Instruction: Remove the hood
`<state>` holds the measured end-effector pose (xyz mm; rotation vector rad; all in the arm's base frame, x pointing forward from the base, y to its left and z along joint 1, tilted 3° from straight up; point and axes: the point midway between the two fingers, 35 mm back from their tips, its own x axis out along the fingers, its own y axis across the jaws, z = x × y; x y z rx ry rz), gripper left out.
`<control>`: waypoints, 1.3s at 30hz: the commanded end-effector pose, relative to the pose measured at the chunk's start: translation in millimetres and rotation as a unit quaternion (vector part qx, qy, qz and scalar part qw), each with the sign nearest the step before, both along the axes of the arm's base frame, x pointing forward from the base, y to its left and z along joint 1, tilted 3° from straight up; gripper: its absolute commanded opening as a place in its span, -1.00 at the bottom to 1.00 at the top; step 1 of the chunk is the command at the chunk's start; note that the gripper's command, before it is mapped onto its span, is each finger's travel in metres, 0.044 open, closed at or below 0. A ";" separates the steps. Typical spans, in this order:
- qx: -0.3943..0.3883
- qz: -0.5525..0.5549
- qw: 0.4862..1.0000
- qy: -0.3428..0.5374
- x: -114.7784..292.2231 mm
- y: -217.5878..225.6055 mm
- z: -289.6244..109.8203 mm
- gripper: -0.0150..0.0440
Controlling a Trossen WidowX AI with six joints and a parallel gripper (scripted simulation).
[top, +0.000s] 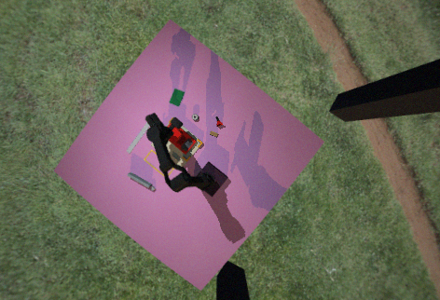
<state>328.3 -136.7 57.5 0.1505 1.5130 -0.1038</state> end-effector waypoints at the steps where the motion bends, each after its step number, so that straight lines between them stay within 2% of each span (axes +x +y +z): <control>1: 0.002 -0.001 1.000 -0.001 0.4 0.6 -2.3 1.00; 22: 0.002 -0.001 1.000 -0.001 0.8 1.0 -12.6 1.00; 26: 0.000 0.000 1.000 0.000 0.5 0.4 -10.8 0.64; 35: 0.000 0.000 1.000 0.000 0.5 0.4 -10.8 0.44; 39: 0.000 0.000 1.000 0.000 0.5 0.3 -9.7 0.08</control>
